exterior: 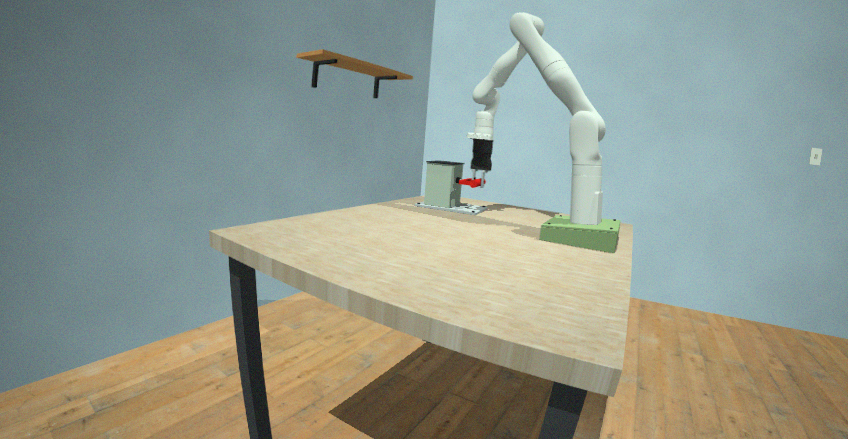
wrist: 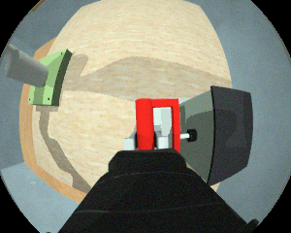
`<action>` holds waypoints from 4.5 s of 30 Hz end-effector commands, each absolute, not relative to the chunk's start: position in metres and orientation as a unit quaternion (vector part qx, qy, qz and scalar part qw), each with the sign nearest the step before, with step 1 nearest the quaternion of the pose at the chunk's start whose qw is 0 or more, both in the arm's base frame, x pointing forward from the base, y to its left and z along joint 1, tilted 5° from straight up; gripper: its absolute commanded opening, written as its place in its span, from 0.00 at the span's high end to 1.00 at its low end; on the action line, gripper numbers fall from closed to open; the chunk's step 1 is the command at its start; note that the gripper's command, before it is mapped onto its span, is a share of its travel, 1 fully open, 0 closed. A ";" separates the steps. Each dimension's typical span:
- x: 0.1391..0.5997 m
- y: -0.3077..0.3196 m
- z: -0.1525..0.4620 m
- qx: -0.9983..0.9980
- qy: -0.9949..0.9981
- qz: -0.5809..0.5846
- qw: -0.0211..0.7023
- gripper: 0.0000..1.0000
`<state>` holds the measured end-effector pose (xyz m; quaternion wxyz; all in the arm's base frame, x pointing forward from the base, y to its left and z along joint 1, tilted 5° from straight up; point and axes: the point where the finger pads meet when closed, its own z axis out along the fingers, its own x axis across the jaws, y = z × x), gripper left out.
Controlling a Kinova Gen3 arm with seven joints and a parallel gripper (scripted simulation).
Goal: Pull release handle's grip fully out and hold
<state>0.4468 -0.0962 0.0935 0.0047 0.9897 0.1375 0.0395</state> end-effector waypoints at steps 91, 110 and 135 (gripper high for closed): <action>0.390 -0.111 0.089 0.990 0.139 0.039 0.002 1.00; 0.390 -0.111 0.089 0.990 0.139 0.039 0.002 1.00; 0.378 -0.114 0.089 0.990 0.139 0.040 0.002 1.00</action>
